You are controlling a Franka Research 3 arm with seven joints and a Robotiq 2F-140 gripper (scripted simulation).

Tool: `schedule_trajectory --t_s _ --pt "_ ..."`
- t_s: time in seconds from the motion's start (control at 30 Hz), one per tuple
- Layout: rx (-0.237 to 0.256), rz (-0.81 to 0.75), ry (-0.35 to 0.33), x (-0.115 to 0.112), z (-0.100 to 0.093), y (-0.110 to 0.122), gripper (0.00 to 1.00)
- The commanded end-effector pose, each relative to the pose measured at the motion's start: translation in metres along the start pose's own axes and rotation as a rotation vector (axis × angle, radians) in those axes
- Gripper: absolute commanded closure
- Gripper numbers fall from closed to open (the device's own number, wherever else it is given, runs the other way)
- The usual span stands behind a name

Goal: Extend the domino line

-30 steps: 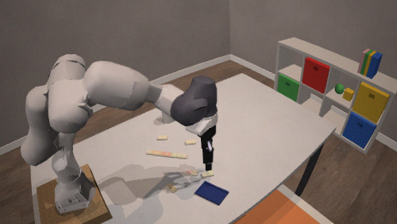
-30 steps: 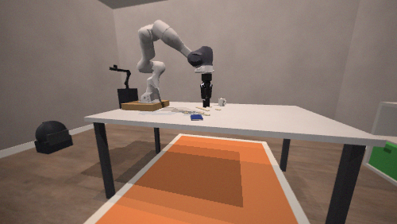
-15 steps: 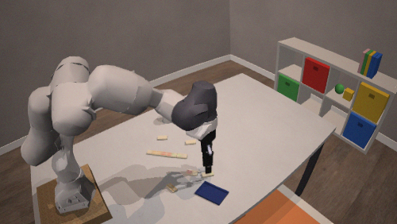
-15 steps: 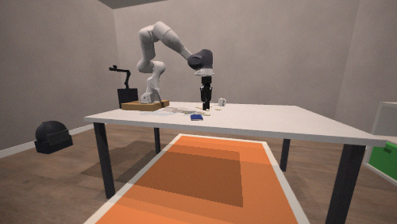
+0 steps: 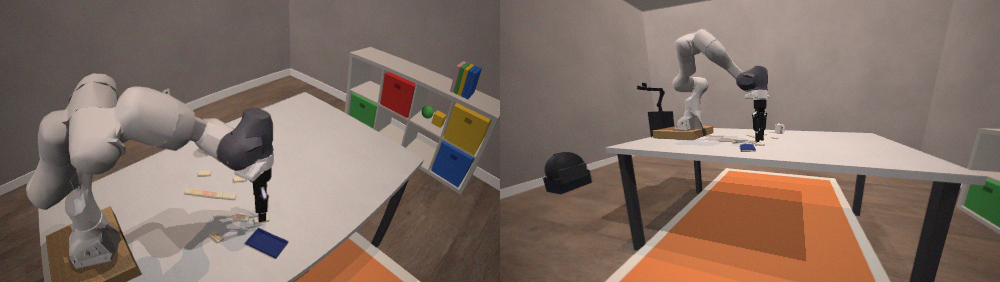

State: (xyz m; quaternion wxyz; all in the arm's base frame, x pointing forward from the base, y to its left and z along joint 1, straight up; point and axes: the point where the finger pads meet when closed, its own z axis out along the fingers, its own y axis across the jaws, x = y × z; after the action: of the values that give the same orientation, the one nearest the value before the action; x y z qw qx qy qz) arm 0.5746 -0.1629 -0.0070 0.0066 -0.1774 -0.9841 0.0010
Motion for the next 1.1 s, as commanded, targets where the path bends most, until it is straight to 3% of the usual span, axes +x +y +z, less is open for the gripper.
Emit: schedule_trajectory --t_s 0.0,1.07 --pt "0.0 0.007 -0.007 -0.0026 0.0028 -0.0001 0.67" --pt "0.0 0.007 -0.007 -0.0027 0.0065 -0.0001 0.67"
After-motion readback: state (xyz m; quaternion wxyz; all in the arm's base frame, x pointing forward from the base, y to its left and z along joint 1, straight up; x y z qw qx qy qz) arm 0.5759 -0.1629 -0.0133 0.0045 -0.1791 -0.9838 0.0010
